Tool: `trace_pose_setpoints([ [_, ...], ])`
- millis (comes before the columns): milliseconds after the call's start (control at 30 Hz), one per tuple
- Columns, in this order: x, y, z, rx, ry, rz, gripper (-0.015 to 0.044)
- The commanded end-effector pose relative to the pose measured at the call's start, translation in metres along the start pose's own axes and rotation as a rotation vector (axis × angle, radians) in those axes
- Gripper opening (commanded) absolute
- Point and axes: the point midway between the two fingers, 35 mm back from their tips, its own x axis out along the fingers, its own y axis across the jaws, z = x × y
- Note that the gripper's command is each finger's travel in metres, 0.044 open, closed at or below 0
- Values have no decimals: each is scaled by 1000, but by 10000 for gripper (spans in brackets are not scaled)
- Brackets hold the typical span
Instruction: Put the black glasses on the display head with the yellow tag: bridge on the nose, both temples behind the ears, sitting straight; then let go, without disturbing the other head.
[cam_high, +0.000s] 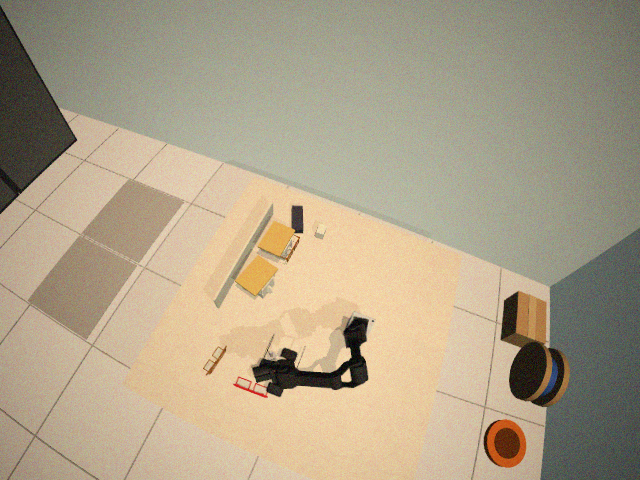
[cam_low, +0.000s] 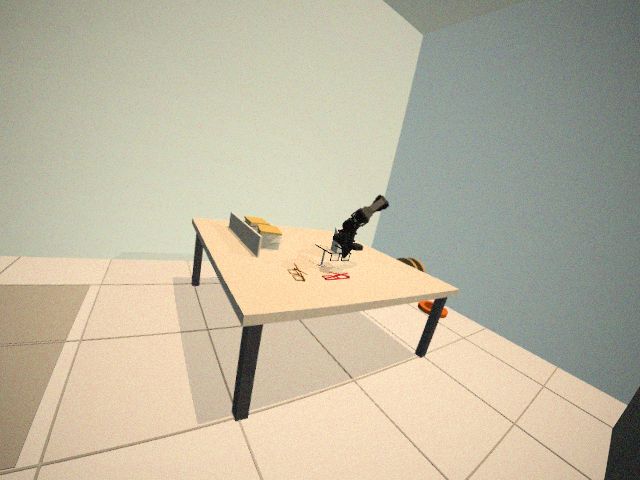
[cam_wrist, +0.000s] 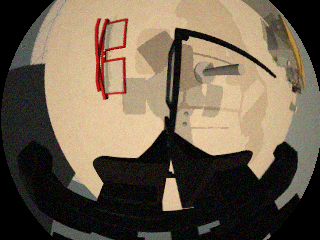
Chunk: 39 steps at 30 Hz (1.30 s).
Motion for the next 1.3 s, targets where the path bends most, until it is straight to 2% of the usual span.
trace_pose_setpoints([
  [0, -19, 1, 4, -3, -5, 2, 0],
  [200, -48, 0, 4, -2, -5, 2, 0],
  [433, -47, -10, 12, 31, -9, -9, 0],
  [867, -41, -98, 58, 299, -25, -76, 0],
  [1267, -44, -187, 75, 555, -29, -97, 0],
])
